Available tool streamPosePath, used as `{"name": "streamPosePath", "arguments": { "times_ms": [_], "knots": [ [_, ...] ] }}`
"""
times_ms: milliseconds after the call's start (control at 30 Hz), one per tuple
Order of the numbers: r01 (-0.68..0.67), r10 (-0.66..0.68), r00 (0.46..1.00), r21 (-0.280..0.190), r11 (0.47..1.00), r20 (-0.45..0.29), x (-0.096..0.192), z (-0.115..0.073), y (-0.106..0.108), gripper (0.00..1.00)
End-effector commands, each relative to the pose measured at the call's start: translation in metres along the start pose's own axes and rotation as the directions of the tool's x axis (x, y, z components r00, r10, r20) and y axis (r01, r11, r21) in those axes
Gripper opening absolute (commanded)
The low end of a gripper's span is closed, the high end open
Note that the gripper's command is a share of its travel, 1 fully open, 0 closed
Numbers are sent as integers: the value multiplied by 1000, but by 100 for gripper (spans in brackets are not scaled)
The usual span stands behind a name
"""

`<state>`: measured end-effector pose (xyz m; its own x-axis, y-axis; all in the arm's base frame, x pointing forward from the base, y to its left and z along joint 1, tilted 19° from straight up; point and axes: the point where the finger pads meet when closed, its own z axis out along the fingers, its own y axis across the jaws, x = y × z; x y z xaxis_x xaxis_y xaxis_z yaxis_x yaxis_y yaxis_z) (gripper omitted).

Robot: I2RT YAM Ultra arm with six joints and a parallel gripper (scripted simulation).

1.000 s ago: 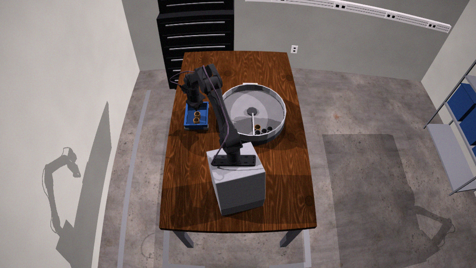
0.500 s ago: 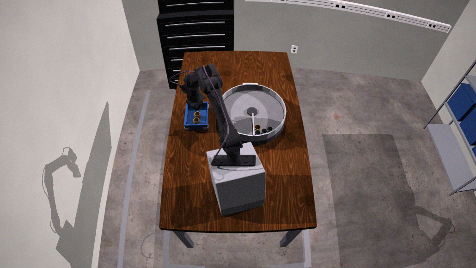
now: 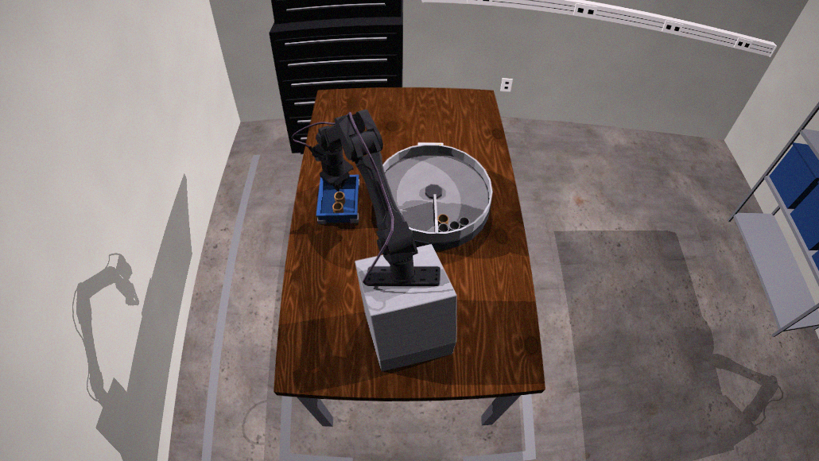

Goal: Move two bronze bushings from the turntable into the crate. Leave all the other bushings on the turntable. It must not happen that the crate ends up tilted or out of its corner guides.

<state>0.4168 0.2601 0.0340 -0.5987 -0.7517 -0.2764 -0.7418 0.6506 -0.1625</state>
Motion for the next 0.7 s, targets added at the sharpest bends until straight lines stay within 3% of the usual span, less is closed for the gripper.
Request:
{"name": "streamPosePath", "arguments": {
  "times_ms": [0,267,300,433,667],
  "knots": [
    [-8,8,1000,10,1000,22,-6,-12,-1,16],
    [-8,8,1000,10,1000,22,-6,-12,-1,16],
    [-8,7,1000,10,1000,22,-6,-14,-1,100],
    [-4,3,999,17,1000,40,-12,-48,-1,100],
    [-4,3,999,17,1000,40,-10,-88,0,100]
  ]
}}
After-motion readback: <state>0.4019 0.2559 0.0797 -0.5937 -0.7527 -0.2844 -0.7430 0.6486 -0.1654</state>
